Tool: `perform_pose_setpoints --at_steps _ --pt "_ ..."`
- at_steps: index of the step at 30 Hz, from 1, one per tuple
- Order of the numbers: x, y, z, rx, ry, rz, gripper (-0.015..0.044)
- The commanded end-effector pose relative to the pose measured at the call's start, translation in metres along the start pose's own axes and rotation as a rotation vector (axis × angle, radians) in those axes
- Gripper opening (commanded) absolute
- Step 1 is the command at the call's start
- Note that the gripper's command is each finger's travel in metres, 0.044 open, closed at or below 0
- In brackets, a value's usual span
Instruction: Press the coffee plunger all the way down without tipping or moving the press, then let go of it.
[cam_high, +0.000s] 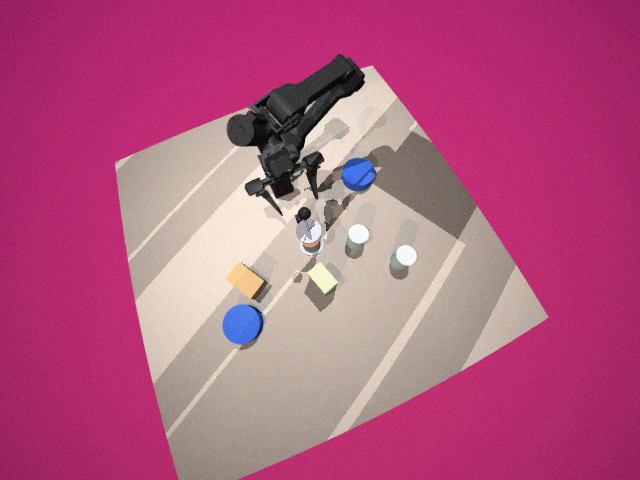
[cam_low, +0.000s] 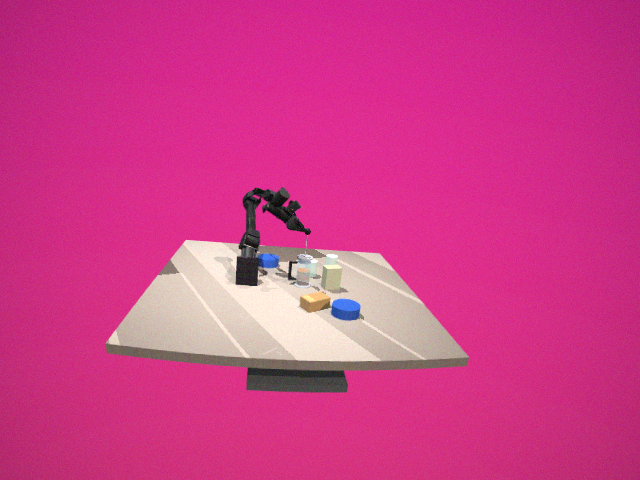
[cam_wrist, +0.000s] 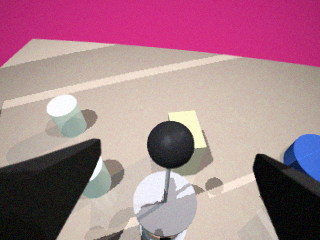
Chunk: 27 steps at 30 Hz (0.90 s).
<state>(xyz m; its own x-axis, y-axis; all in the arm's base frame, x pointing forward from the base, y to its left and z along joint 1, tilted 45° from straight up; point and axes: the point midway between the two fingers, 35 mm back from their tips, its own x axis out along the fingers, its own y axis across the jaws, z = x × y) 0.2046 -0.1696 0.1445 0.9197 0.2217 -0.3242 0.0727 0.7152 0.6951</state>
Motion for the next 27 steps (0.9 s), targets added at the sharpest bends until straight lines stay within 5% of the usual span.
perform_pose_setpoints --at_steps 1,13,25,27 --pt "0.006 0.001 -0.001 -0.002 0.000 -0.004 0.0440" --pt "0.023 0.004 0.001 0.000 -0.011 0.002 0.0440" --pt "0.023 0.004 0.001 0.000 -0.011 0.002 0.0128" --pt "0.023 0.004 0.001 0.000 -0.011 0.002 0.0128"
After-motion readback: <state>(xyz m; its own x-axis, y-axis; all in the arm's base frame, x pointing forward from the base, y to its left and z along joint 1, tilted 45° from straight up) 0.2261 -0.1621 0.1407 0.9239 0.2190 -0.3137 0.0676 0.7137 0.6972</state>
